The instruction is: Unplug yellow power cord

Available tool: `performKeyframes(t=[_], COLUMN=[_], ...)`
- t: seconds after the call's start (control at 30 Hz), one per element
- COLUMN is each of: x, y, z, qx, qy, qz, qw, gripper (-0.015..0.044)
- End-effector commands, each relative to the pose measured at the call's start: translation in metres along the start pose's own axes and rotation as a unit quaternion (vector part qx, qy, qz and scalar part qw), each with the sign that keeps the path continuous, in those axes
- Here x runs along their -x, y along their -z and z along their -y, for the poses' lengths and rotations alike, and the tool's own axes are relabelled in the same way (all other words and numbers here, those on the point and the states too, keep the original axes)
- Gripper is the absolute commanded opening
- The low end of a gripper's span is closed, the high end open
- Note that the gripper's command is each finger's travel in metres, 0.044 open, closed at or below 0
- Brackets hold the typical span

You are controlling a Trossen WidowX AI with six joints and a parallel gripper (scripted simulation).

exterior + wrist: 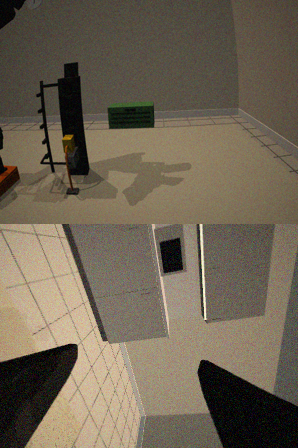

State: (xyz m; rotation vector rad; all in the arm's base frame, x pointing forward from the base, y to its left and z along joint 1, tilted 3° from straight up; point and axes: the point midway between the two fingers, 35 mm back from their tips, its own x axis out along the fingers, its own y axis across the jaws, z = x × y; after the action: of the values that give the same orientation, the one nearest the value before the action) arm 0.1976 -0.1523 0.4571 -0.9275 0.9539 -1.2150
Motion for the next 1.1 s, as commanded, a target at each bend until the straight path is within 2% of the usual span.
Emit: performKeyframes(t=[0.0, 0.07, 0.27, 0.47, 0.67, 0.77, 0.9, 1.07], x=[0.0, 0.001, 0.016, 0.054, 0.106, 0.136, 0.169, 0.173], y=[-0.001, -0.011, -0.04, -0.043, -0.017, 0.006, 0.037, 0.041], z=[-0.002, -0.022, -0.117, -0.21, -0.29, -0.322, -0.349, -0.352], qx=[-0.004, -0.034, -0.169, -0.27, -0.338, -0.36, -0.373, -0.374], qy=[-0.004, -0.036, -0.205, -0.368, -0.466, -0.475, -0.443, -0.436], qz=[0.002, 0.02, 0.039, -0.043, -0.219, -0.338, -0.476, -0.493], qw=[1.0, 0.999, 0.963, 0.889, 0.788, 0.729, 0.662, 0.654], gripper=[0.0374, 0.0321, 0.0164, 0.016, 0.016, 0.016, 0.016, 0.016])
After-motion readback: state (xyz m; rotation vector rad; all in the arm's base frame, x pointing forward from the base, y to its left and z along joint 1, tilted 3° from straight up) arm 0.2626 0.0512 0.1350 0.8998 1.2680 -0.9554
